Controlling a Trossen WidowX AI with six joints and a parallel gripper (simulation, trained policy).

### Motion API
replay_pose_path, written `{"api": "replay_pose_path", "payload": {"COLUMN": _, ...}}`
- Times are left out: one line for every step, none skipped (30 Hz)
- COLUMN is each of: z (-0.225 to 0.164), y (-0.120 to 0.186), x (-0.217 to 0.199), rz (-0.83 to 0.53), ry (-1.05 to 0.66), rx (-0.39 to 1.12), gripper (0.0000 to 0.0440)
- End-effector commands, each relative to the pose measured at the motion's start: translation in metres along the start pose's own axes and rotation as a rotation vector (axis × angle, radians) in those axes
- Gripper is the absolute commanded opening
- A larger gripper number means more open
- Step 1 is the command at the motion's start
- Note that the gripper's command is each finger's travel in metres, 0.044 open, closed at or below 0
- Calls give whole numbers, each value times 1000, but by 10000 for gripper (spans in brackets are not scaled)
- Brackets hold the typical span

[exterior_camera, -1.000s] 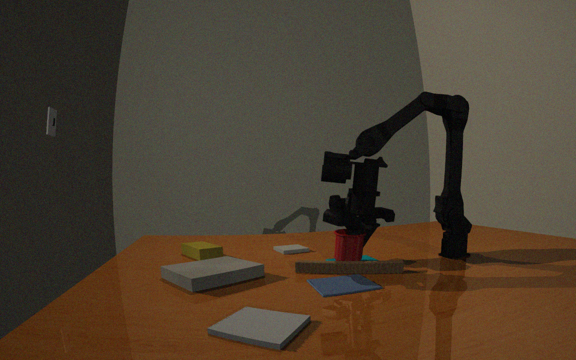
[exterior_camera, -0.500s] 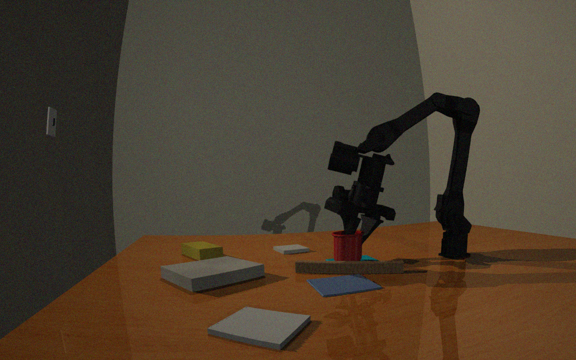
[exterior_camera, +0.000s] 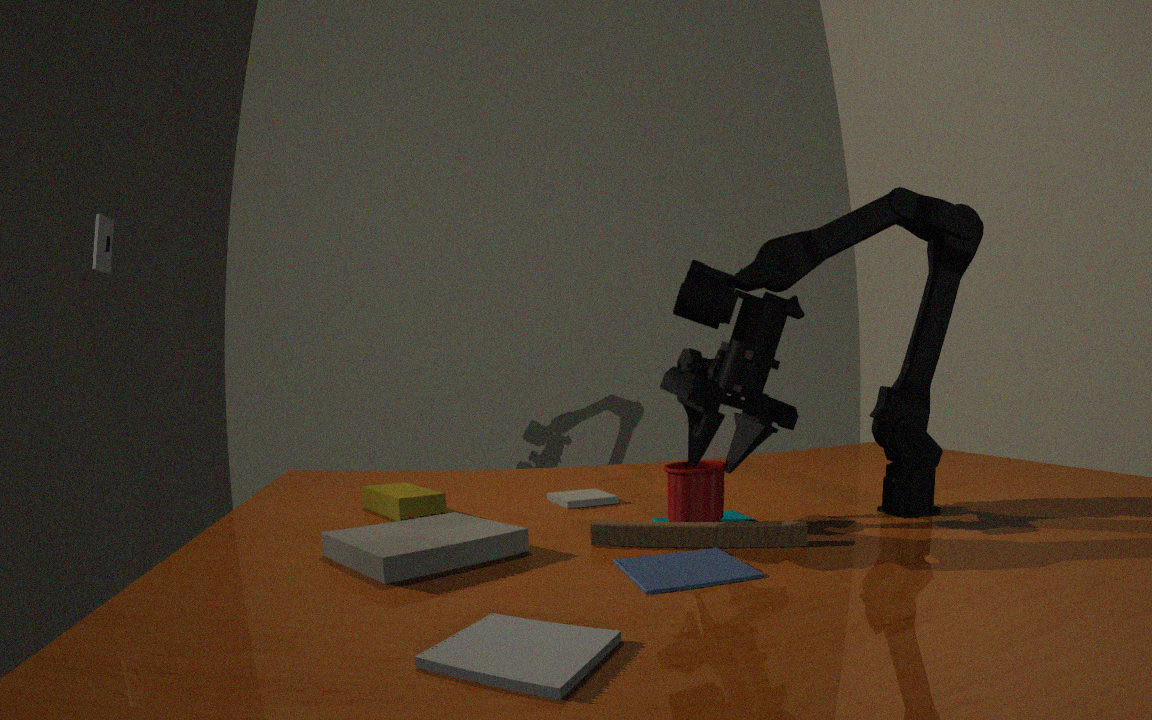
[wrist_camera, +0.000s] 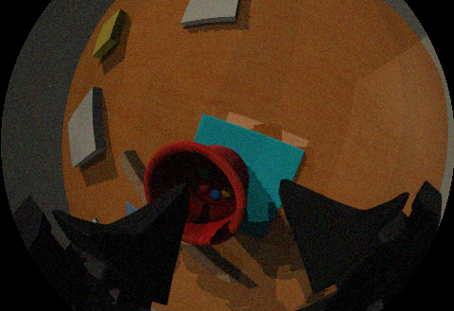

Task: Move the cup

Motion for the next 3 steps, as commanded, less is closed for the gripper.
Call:
{"api": "replay_pose_path", "payload": {"z": 2, "y": 9, "x": 0, "rz": 25, "ry": -1, "rx": -8, "gripper": 296}}
{"api": "replay_pose_path", "payload": {"z": 3, "y": 12, "x": 0, "rz": 32, "ry": -1, "rx": -13, "gripper": 301}}
{"api": "replay_pose_path", "payload": {"z": 4, "y": 15, "x": 1, "rz": 41, "ry": -2, "rx": -18, "gripper": 307}}
Point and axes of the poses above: the point midway between the two fingers, 35 mm back from their tips, its own y axis back along the fingers, its own x axis across the jaws, z = x × y, the point moved 6 cm from there along y, back along the fingers, and after that the axes turned 14 degrees about -y, right-handed, at the moved point
